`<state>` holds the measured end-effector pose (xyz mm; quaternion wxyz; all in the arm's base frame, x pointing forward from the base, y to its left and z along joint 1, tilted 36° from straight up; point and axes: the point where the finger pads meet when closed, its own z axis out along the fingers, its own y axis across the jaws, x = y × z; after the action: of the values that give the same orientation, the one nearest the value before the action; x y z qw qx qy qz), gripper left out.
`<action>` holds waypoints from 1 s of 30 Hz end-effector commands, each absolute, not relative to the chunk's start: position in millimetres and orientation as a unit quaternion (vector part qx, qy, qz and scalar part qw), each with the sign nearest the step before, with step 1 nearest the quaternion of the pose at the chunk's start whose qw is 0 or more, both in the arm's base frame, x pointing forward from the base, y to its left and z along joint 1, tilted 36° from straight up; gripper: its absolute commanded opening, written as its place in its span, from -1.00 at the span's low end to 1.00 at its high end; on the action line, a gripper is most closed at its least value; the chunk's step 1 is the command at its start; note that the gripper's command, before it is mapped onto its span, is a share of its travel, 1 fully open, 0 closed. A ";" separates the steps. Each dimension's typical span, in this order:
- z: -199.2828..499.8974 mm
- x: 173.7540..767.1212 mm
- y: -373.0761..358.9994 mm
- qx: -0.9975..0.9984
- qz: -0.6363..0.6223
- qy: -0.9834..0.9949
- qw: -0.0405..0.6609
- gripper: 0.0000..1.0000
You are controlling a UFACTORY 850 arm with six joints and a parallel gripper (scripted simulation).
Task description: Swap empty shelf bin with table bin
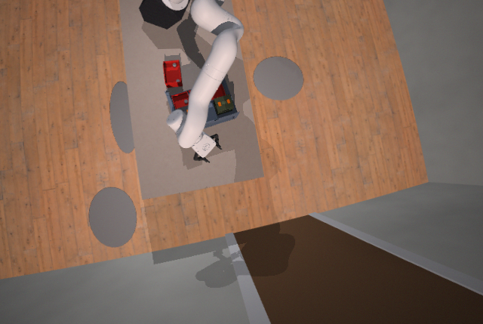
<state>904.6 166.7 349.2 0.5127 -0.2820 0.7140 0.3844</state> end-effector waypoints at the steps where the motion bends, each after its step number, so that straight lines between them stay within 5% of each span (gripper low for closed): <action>1: 350.9 905.0 166.0 -0.282 0.384 0.714 0.514 1.00; 30: 375.9 899.5 148.7 -0.282 0.384 0.714 0.514 1.00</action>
<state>901.9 157.1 363.1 0.5126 -0.2820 0.7141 0.3844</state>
